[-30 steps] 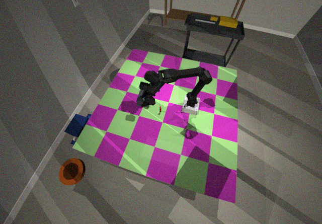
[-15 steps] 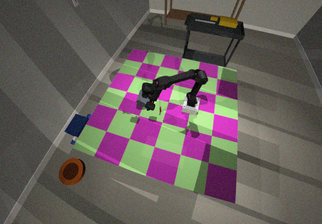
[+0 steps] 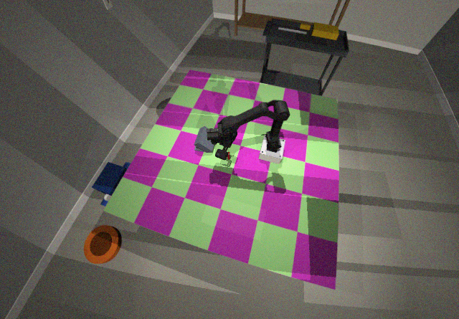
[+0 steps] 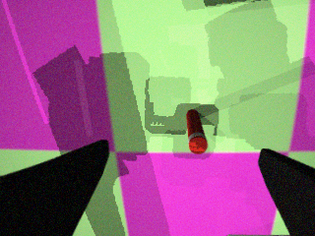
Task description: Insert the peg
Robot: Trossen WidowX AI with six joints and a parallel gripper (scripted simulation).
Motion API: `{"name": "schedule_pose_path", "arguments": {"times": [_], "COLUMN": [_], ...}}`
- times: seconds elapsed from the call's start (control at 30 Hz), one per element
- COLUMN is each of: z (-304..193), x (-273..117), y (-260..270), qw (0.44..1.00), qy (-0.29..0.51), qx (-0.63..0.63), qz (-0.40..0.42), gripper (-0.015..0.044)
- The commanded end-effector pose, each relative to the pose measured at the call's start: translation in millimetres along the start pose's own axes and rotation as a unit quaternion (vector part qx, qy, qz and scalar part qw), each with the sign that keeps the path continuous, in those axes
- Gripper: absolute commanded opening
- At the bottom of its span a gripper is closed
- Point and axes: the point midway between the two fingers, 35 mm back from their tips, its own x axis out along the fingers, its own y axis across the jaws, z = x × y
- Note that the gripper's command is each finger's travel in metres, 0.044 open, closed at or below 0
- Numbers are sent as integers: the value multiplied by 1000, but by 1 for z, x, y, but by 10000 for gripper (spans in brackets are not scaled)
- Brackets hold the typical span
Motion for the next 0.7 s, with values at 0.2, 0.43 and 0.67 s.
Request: {"name": "schedule_pose_path", "arguments": {"times": [0.2,0.43,0.67], "z": [-9,-8,-8], "x": [12,23,35], "y": [-10,-10,-11], "qw": [1000,1000,1000], "qy": [19,19,19], "qx": [12,12,12], "qz": [-20,-20,-20], "gripper": [440,440,440]}}
